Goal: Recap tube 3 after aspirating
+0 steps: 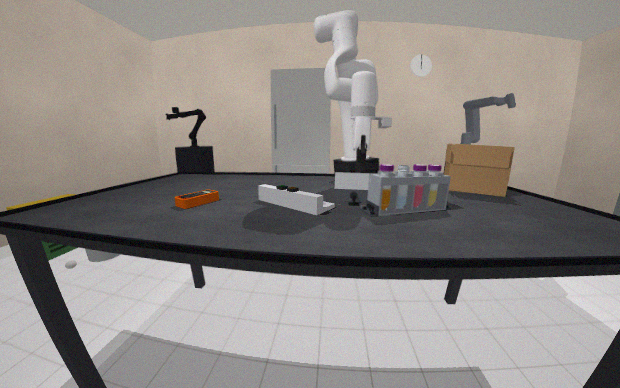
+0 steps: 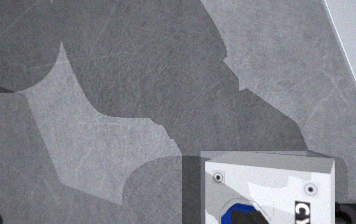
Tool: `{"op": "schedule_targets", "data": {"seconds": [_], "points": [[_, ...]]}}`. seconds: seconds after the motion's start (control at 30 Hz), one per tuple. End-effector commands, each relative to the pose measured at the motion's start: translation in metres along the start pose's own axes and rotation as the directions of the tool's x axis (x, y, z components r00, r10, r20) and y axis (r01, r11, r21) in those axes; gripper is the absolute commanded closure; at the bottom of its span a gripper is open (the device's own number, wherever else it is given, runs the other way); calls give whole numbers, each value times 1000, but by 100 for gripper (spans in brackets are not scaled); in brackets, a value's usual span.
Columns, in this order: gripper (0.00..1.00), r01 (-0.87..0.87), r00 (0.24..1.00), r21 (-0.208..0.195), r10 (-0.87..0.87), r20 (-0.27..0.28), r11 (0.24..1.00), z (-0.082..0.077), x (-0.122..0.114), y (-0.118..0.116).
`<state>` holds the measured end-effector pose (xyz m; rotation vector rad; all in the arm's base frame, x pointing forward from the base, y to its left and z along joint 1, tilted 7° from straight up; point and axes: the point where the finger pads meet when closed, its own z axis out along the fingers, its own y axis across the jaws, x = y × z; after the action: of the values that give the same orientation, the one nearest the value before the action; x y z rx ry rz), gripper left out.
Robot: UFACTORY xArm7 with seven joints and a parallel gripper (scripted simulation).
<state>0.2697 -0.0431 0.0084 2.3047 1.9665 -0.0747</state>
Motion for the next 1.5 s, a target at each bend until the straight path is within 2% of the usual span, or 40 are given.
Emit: {"op": "schedule_targets", "data": {"seconds": [0.0,1.27,1.47], "points": [[100,0,1000,-3,0,0,1000,0,0,1],[100,0,1000,-3,0,0,1000,11,0,1],[100,0,1000,-3,0,0,1000,-6,0,1]]}}
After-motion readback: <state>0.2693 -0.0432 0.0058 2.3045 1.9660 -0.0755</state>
